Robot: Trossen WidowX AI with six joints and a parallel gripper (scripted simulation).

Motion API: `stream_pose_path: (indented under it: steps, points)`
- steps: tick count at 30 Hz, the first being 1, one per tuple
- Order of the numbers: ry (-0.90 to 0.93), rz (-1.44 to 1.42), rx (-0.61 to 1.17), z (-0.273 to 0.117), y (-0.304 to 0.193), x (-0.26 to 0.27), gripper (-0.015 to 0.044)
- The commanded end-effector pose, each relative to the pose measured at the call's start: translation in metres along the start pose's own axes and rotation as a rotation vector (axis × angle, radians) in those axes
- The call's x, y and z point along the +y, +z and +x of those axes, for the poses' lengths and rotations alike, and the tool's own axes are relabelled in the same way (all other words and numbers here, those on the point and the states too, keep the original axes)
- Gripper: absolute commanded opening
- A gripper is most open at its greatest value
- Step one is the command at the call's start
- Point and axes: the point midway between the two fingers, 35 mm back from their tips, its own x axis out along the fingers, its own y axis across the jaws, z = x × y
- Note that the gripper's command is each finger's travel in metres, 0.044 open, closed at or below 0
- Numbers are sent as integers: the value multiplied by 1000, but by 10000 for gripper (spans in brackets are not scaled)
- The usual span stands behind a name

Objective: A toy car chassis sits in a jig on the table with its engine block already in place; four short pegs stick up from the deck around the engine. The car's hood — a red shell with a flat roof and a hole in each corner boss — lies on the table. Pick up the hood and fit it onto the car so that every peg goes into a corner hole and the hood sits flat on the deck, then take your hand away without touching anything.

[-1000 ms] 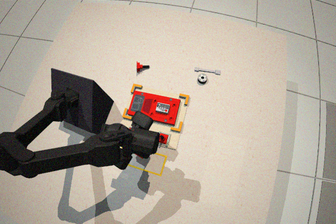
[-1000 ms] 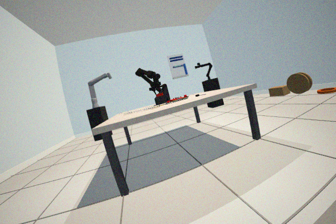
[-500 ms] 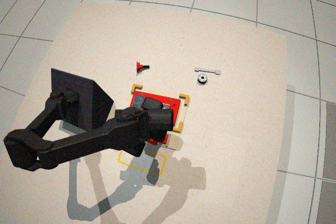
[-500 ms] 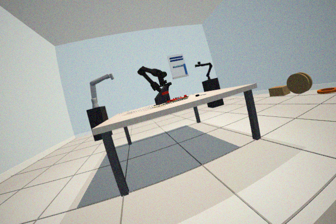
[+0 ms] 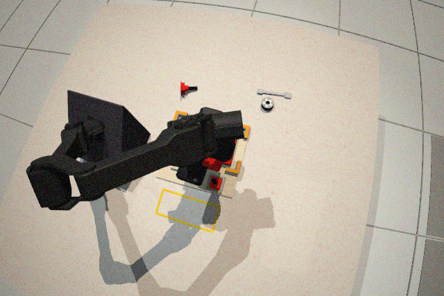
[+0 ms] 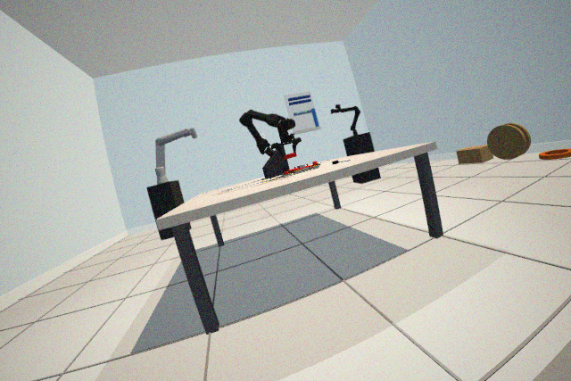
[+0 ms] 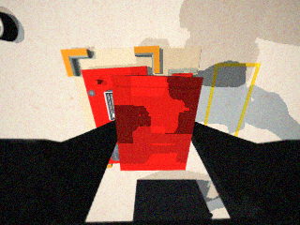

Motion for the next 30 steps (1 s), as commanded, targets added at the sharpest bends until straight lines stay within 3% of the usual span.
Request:
stream_pose_path:
  steps: [1,16,30]
  points:
    - [0,-22,3,1,0,16,0]
    - [-13,-80,3,5,-1,53,0]
    - [-15,-80,3,53,-4,56,0]
